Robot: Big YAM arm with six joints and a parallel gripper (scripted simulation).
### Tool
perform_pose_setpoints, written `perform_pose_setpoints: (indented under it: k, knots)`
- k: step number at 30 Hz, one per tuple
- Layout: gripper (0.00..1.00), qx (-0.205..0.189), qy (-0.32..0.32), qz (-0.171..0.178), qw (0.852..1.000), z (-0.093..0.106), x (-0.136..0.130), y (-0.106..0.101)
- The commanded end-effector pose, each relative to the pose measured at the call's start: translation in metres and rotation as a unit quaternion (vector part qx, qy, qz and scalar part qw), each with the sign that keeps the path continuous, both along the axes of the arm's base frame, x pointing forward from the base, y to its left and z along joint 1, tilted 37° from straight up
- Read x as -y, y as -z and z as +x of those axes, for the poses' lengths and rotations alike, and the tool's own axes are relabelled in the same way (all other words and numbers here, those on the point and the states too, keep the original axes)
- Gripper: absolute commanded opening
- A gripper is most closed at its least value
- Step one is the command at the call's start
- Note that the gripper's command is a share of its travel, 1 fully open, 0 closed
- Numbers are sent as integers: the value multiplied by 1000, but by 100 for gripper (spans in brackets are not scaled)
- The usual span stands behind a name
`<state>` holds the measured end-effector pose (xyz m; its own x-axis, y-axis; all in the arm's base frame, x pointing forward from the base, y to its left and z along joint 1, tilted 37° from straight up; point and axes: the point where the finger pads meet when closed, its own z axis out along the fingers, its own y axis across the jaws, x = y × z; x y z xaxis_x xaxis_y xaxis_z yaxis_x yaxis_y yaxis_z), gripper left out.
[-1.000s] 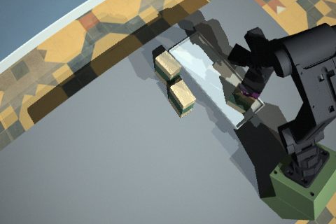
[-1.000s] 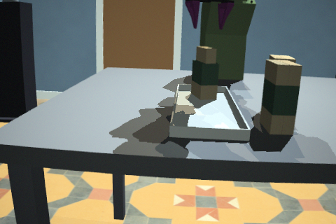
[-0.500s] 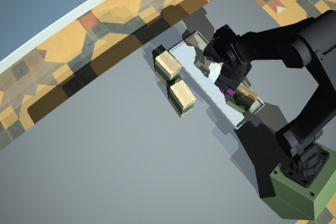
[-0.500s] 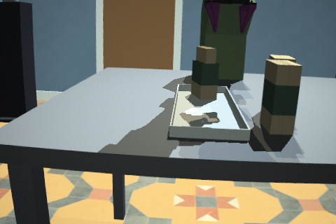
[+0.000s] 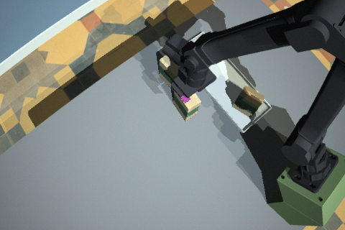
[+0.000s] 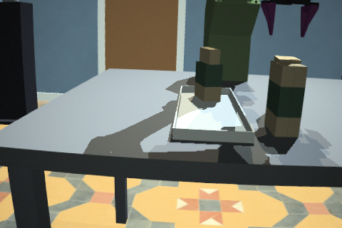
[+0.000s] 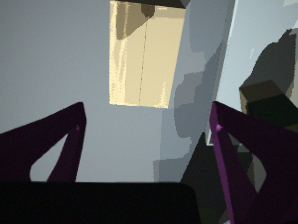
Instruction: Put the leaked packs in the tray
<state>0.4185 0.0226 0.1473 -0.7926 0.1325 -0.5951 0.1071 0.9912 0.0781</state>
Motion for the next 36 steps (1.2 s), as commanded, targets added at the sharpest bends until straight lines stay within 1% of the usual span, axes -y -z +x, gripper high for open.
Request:
perform_pose_setpoints:
  k: [1,2,3,4,5,9,10,13,18,22,23,24,26,27,28,31,36]
  knots:
    - [78,9,42,31,999,13,-9,-15]
    - [78,16,46,32,998,13,-5,-21]
    - [78,15,53,32,998,12,1,-20]
    - [78,6,53,30,998,6,2,-11]
    - [78,4,53,30,998,4,2,-9]
    - [78,10,52,32,998,8,1,-11]
    - [78,9,52,32,998,10,1,-8]
    - [78,15,52,34,998,20,0,-9]
    - [78,17,49,33,998,37,1,6]
    - [78,16,47,30,998,43,2,15]
    - [78,16,46,30,998,44,2,15]
    - [78,29,46,32,998,44,2,4]
    - [78,29,46,32,998,44,2,4]
    - [78,34,46,32,998,43,2,-1]
    - [78,27,46,31,998,40,2,4]
    - [78,16,46,30,998,38,2,13]
    - [78,15,46,30,998,38,2,14]
